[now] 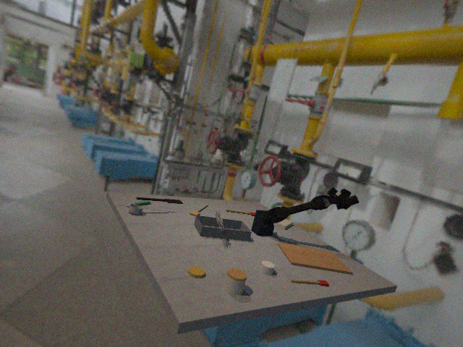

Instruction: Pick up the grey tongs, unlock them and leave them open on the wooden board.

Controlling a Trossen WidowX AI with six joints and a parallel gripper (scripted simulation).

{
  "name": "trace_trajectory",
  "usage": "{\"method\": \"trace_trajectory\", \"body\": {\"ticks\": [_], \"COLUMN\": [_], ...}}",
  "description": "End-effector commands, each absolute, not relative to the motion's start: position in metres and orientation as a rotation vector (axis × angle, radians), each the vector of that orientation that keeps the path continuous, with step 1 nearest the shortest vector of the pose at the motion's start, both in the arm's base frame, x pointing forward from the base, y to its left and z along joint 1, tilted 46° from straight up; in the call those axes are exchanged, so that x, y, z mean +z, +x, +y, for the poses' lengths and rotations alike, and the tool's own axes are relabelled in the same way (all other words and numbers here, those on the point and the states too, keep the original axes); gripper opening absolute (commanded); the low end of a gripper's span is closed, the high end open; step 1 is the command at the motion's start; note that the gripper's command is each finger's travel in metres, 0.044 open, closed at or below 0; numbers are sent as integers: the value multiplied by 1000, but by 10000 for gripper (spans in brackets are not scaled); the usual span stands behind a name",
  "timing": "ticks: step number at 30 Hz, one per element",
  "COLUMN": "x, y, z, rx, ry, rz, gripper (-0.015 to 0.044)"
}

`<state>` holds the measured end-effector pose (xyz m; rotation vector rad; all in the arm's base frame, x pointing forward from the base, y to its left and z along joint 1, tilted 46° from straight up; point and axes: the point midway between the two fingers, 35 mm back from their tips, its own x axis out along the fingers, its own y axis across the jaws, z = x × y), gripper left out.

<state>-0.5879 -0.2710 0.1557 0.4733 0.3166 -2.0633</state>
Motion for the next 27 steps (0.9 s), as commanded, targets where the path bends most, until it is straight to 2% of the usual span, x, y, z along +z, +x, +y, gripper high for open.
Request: {"method": "trace_trajectory", "body": {"ticks": [1, 5, 10, 18, 23, 27], "x": [155, 150, 138, 119, 114, 107], "y": [-587, -567, -518, -414, -383, -337], "z": [-272, -303, -364, -454, -471, -495], "rx": [-2061, -1991, -1839, -1569, -1510, -1400], "ry": [474, 475, 471, 452, 474, 458], "rz": [318, 347, 410, 513, 521, 558], "gripper": [426, 440, 440, 440, 440, 440]}}
